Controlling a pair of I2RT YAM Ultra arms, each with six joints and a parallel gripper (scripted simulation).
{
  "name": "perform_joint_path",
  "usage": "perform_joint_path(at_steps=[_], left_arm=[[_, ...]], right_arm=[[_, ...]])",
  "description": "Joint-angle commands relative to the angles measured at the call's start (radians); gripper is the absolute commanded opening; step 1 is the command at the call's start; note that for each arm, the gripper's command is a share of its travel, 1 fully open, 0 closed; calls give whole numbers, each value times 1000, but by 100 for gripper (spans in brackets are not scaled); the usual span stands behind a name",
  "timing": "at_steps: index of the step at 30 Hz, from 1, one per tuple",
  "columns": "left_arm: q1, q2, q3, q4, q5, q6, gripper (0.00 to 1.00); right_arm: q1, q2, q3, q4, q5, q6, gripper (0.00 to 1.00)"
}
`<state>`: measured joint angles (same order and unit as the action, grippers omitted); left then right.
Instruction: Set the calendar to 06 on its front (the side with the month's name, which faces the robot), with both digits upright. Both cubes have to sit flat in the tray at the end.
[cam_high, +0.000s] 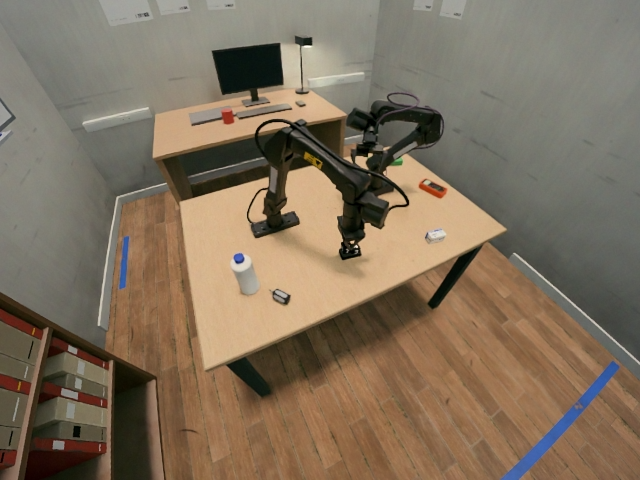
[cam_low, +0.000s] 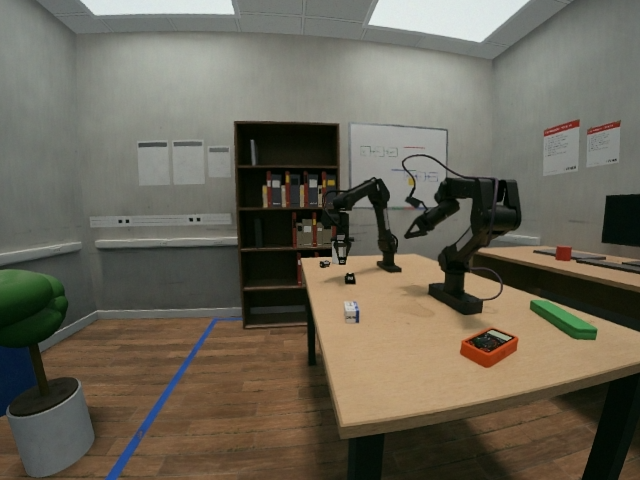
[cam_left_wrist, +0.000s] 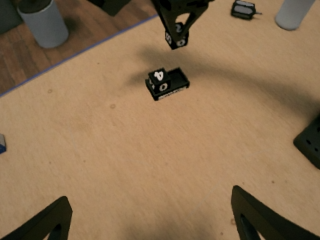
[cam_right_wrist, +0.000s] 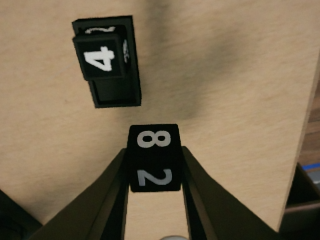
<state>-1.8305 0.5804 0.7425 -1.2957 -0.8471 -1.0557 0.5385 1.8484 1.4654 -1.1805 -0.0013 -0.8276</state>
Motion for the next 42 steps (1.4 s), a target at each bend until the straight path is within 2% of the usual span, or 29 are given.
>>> perform_joint_path(at_steps=[1, 10, 31, 42], left_arm=[[-6, 4, 23, -7, -25, -5, 100], [-6, 4, 23, -7, -25, -5, 100], [-6, 4, 23, -7, -25, -5, 100], [-6, 4, 23, -7, -25, -5, 100]], right_arm=[[43, -54, -45, 0, -15, 49, 26], [90, -89, -83, 0, -5, 56, 26], [87, -44, -196, 169, -5, 57, 26], [87, -39, -205, 155, -5, 57, 26]])
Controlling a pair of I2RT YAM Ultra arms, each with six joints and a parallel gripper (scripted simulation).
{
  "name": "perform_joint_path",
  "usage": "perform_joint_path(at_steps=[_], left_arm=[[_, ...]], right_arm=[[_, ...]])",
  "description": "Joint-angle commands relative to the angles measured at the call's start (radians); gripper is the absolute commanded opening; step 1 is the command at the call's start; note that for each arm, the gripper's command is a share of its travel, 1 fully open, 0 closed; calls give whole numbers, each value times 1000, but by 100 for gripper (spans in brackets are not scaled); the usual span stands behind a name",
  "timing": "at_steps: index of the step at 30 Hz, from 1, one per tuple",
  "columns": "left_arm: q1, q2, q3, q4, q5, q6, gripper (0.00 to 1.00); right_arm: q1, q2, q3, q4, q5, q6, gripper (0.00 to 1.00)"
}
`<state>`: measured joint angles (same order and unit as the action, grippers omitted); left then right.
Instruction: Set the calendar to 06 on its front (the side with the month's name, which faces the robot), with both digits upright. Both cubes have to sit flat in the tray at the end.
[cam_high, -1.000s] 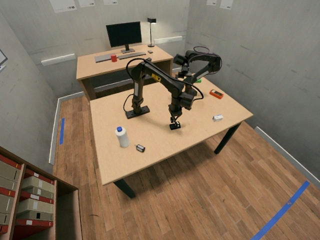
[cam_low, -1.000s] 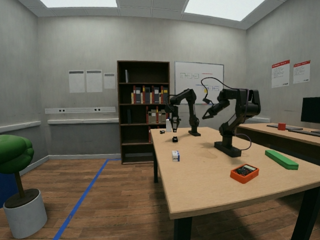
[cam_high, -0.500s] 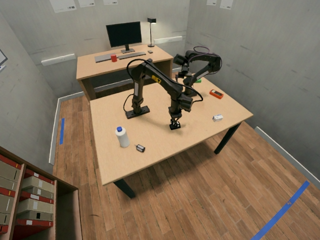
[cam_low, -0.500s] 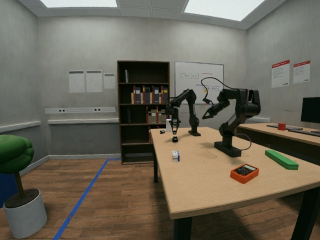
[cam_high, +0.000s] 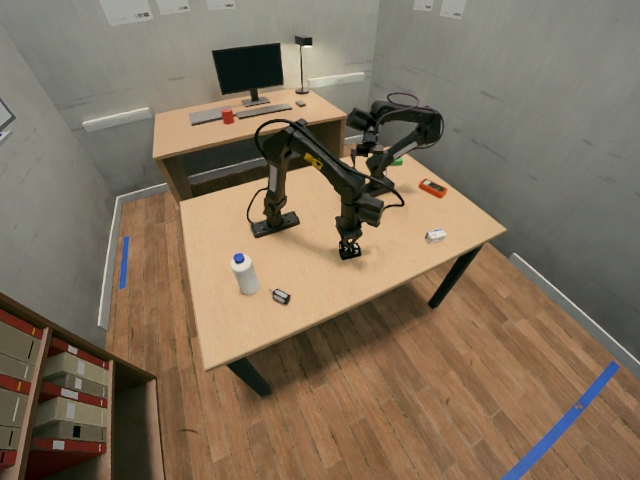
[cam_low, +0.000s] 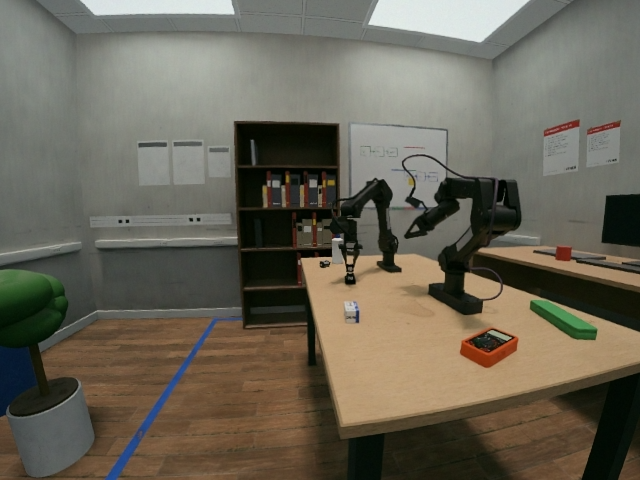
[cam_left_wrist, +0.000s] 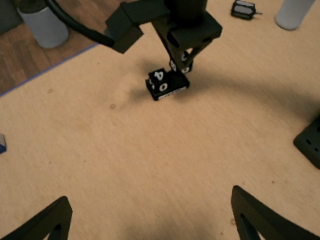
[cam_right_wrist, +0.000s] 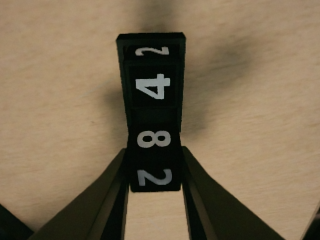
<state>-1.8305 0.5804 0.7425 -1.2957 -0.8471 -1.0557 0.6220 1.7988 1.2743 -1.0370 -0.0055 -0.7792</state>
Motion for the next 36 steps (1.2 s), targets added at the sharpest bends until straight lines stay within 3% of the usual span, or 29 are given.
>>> perform_joint_path(at_steps=[1, 5, 20, 36], left_arm=[[-6, 4, 23, -7, -25, -5, 100], [-6, 4, 23, -7, -25, -5, 100], [-6, 4, 23, -7, -25, -5, 100], [-6, 4, 23, -7, -25, -5, 100]], right_arm=[[3, 11, -14, 11, -1, 8, 26], [22, 38, -23, 68, -6, 34, 26], [18, 35, 3, 46, -1, 21, 26], [22, 82, -71, 151, -12, 34, 26]])
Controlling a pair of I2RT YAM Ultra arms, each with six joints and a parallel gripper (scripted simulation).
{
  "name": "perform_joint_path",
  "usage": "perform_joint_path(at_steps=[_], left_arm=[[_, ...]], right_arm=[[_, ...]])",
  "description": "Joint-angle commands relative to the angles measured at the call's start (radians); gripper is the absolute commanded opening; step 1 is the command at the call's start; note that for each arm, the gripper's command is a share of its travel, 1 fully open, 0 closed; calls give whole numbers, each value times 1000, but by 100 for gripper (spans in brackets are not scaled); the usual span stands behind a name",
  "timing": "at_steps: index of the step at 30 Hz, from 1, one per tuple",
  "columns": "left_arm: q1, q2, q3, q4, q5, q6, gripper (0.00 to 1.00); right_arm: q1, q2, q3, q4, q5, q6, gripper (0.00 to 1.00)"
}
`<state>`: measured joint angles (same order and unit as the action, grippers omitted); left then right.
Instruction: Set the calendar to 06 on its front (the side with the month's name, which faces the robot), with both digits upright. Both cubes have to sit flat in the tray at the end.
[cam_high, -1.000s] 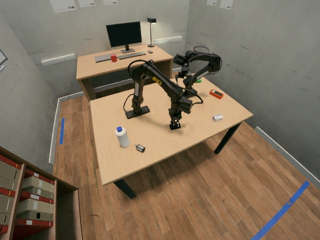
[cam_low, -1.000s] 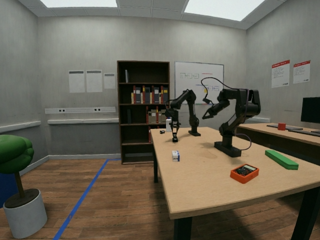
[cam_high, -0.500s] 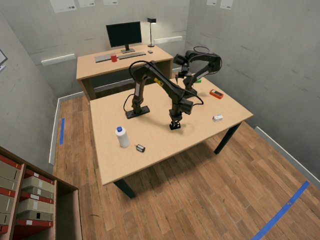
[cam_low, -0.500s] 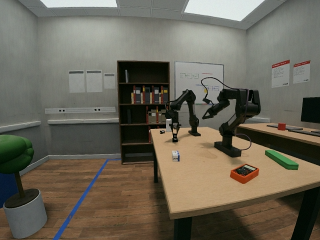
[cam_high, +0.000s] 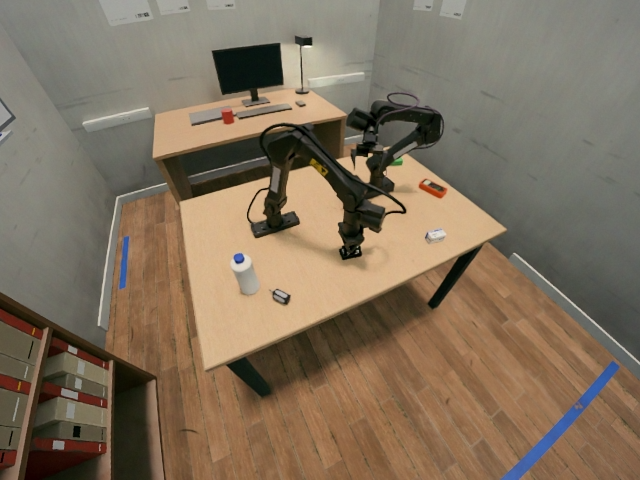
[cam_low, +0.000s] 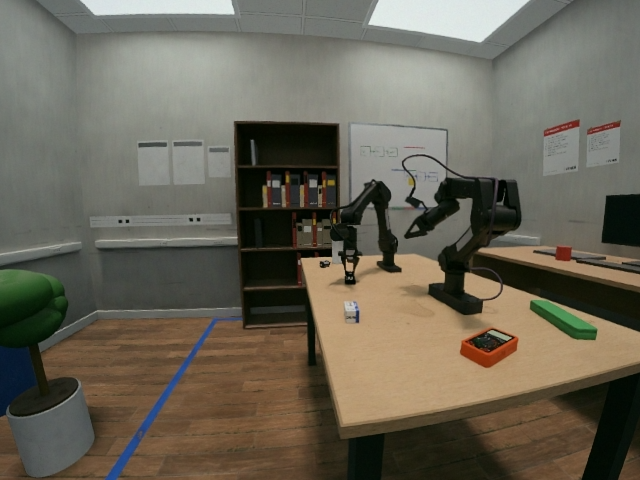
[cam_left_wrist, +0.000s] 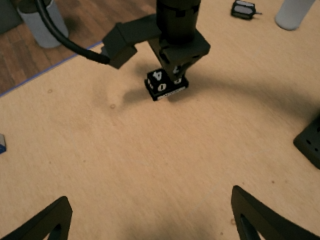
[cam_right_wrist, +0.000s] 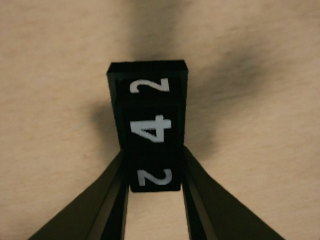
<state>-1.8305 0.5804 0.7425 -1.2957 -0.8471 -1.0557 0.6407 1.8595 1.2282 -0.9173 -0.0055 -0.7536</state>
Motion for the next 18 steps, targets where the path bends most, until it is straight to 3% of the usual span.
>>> perform_joint_path(at_steps=[1, 7, 11, 18], left_arm=[[-6, 4, 23, -7, -25, -5, 100], [-6, 4, 23, -7, -25, -5, 100], [-6, 4, 23, -7, -25, -5, 100], [-6, 4, 23, -7, -25, -5, 100]], right_arm=[[4, 25, -28, 34, -12, 8, 26], [-2, 30, -37, 19, -16, 1, 26], [-10, 37, 47, -47, -17, -9, 26], [-10, 39, 55, -55, -17, -9, 26]])
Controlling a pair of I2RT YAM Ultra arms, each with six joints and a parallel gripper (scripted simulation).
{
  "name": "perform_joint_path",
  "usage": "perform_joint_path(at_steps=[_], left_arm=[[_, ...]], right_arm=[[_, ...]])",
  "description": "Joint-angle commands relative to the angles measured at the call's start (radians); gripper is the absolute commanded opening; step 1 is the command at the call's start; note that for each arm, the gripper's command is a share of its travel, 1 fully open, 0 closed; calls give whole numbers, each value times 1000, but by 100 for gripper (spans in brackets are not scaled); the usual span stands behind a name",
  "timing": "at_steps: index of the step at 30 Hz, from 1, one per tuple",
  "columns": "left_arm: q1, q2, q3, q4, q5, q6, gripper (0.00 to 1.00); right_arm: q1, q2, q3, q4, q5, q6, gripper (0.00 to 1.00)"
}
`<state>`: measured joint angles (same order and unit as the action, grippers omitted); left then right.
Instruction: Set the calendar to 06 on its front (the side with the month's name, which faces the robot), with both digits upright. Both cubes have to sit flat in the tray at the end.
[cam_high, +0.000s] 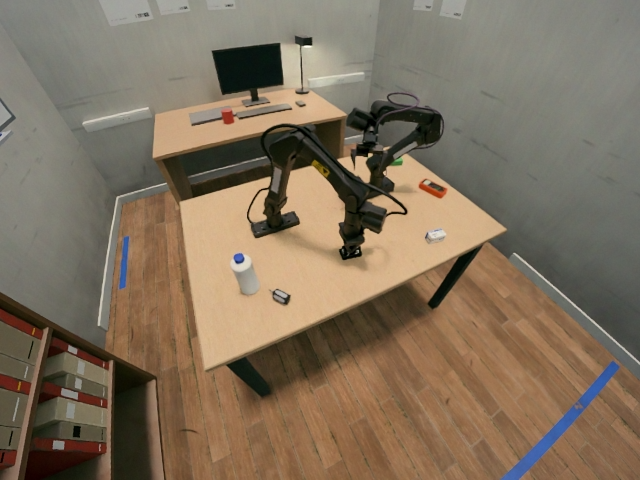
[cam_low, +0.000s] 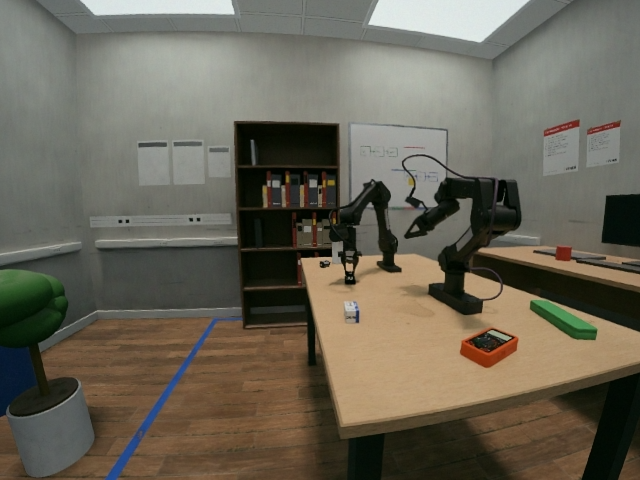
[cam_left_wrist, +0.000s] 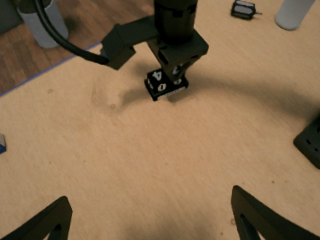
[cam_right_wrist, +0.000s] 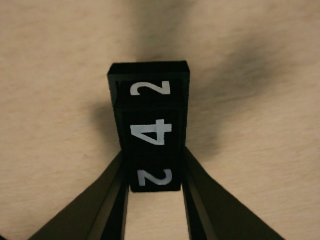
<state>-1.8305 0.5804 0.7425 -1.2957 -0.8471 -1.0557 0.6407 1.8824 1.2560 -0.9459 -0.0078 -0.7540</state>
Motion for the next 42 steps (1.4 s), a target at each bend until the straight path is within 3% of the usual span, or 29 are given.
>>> perform_joint_path(at_steps=[1, 8, 10, 12, 13, 32, 33, 42], left_arm=[[-6, 4, 23, -7, -25, -5, 100], [-6, 4, 23, -7, -25, -5, 100], [-6, 4, 23, -7, -25, -5, 100], [-6, 4, 23, -7, -25, -5, 100], [-6, 4, 23, -7, -25, -5, 100], [-6, 4, 23, -7, -25, -5, 100], [-6, 4, 23, -7, -25, -5, 100], [-6, 4, 23, -7, -25, -5, 100]], right_arm=[[-10, 16, 28, -26, -15, -8, 26], [-4, 8, 17, -14, -6, -3, 26], [-4, 8, 17, -14, -6, -3, 49], [-4, 8, 17, -14, -6, -3, 49], [-4, 8, 17, -14, -6, -3, 55], [12, -68, 70, -90, -14, 8, 55], [-9, -55, 81, -96, -15, -5, 64], [-16, -104, 251, -300, -11, -17, 64]])
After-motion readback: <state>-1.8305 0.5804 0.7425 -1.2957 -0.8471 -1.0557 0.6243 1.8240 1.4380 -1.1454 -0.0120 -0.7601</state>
